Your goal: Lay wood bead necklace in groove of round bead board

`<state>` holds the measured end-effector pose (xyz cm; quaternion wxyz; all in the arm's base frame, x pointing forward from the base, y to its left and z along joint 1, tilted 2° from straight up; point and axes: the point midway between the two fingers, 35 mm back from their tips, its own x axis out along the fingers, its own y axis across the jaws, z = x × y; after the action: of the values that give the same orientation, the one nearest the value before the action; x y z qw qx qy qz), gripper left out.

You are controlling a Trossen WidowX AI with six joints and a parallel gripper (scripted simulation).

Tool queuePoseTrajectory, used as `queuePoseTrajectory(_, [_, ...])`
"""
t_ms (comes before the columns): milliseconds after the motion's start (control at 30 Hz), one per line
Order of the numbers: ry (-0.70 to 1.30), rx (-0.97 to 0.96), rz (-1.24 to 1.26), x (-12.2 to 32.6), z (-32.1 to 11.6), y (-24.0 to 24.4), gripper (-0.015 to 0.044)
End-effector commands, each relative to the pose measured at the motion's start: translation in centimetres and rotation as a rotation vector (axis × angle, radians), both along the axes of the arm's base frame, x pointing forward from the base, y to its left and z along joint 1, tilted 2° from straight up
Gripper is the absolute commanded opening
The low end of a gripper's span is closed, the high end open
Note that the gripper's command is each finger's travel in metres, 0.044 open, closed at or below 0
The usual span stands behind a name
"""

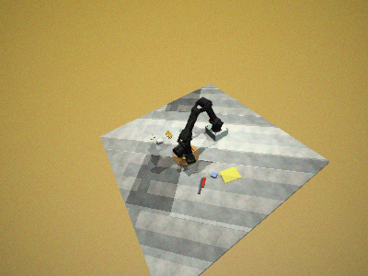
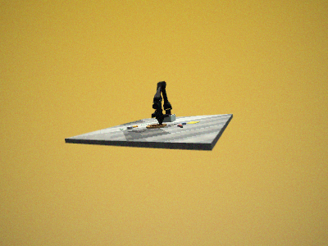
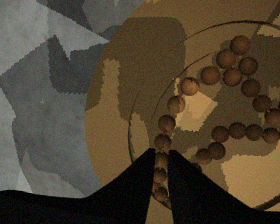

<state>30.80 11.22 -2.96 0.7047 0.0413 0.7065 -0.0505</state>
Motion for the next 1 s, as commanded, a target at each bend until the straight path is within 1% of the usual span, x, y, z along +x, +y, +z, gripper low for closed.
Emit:
queuePoseTrajectory(0, [0.0,0.0,0.0,0.0,0.0,0.0,0.0])
queuePoseTrajectory(600, [0.005,0.0,0.005,-0.2,0.6,0.0,0.0])
queuePoseTrajectory(800, [0.005,0.001,0.005,-0.1,0.6,1.4,0.0])
queuePoseTrajectory(967, [0.005,0.001,0.005,-0.1,0.6,1.4,0.0])
